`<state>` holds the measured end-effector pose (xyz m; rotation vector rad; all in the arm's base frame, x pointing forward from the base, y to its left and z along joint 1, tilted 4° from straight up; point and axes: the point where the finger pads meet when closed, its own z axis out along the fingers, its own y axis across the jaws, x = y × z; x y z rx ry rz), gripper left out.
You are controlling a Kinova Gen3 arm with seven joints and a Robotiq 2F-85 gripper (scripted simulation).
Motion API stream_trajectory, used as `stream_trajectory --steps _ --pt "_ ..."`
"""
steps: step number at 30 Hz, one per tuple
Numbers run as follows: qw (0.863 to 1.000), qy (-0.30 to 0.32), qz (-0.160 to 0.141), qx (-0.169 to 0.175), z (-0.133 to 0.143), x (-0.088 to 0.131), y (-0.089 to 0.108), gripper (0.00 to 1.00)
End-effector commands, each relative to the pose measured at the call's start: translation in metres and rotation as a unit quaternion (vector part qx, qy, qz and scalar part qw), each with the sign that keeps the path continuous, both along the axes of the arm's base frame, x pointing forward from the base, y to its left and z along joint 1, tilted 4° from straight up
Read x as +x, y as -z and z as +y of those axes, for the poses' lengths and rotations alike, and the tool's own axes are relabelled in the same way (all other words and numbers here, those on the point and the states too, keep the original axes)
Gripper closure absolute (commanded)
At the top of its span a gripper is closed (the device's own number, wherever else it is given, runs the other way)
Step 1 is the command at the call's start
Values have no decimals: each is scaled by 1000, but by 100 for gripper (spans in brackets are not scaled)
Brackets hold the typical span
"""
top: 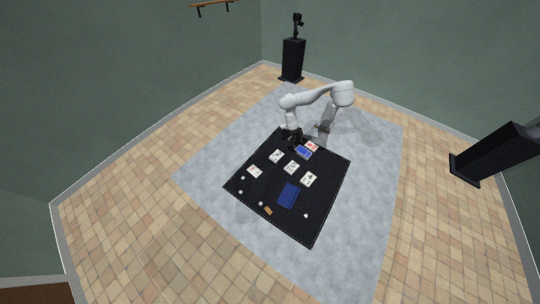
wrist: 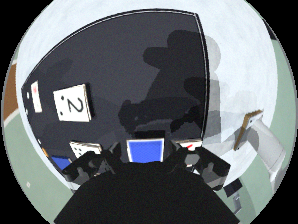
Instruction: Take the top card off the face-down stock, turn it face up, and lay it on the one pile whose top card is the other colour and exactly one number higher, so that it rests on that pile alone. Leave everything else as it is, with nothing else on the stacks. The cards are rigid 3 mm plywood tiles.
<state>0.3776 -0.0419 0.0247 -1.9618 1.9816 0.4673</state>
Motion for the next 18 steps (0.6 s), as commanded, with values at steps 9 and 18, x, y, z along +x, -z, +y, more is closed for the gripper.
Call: stream_trajectory --steps 9,18 --pt "1000 1 2 0 -1 -1 5 15" --pt "1000 1 2 0 -1 -1 5 15"
